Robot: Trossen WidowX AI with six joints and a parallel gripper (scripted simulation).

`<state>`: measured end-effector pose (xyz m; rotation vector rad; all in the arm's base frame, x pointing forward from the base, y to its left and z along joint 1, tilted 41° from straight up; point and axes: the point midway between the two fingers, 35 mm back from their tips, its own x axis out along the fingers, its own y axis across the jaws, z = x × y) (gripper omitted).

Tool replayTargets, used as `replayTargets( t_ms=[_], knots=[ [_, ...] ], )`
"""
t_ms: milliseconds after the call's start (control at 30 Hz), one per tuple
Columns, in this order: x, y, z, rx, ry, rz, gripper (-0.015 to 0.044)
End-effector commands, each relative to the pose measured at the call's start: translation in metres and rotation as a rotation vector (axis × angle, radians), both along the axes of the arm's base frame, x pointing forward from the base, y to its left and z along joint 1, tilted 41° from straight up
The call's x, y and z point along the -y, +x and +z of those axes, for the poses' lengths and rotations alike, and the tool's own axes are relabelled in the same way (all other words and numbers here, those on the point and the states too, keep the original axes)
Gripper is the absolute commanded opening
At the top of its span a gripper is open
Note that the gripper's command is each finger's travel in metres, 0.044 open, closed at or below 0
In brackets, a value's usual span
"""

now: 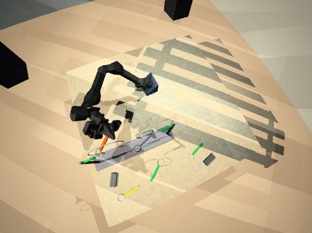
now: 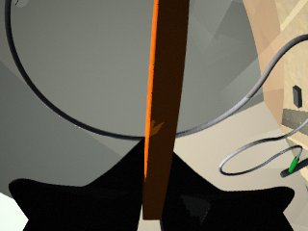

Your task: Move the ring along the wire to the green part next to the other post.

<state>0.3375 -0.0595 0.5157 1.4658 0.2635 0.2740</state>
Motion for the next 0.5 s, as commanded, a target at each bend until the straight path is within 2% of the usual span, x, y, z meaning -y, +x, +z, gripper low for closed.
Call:
replayTargets(
  t_ms=[0,467],
  knots=[
    [0.0000,-0.0006,0.0036,0.002,-0.025,-0.002,-0.0150],
    [-0.0013,0.0080,0.0014,-0.002,-0.119,-0.071,-0.0150]
  ],
)
